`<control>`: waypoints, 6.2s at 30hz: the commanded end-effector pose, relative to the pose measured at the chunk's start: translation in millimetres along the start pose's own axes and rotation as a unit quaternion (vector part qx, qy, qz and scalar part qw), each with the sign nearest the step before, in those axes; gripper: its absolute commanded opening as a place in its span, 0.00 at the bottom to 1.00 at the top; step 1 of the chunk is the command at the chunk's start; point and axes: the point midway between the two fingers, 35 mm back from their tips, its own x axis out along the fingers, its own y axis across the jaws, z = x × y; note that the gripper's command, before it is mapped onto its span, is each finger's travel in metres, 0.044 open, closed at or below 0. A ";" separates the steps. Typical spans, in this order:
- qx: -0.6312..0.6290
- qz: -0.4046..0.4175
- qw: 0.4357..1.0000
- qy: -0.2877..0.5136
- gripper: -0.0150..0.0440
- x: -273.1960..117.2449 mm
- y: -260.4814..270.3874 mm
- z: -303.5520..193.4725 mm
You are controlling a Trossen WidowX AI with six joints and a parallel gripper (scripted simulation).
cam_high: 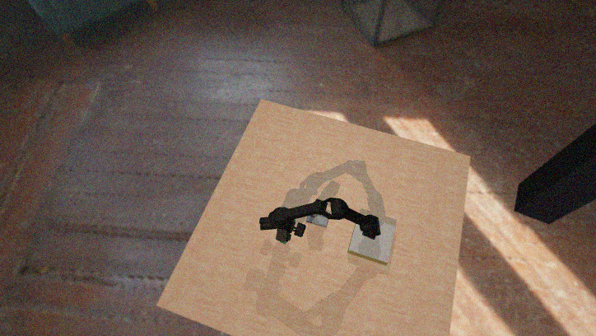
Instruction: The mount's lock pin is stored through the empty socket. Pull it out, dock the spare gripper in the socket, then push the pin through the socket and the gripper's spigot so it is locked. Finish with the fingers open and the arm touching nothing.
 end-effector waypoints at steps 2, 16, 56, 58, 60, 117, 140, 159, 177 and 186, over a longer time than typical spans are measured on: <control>0.000 -0.005 1.000 0.001 0.25 -17.3 -1.2 -4.8; 0.000 -0.001 1.000 0.000 0.25 -30.2 1.1 -8.4; -0.035 -0.006 0.999 -0.003 0.25 -50.2 90.1 -11.6; -0.036 -0.006 0.999 -0.003 0.25 -50.5 95.7 -12.4; -0.038 -0.006 0.999 -0.003 0.25 -50.6 101.3 -13.2; -0.044 -0.006 0.999 -0.006 0.25 5.2 108.7 -27.3; -0.045 -0.002 0.999 -0.006 0.25 9.5 106.8 -43.3; -0.046 0.001 0.999 -0.006 0.25 12.7 105.4 -55.6; -0.047 0.004 0.999 -0.006 0.25 15.5 104.2 -66.4; -0.045 0.006 0.999 -0.008 0.43 15.6 104.7 -65.4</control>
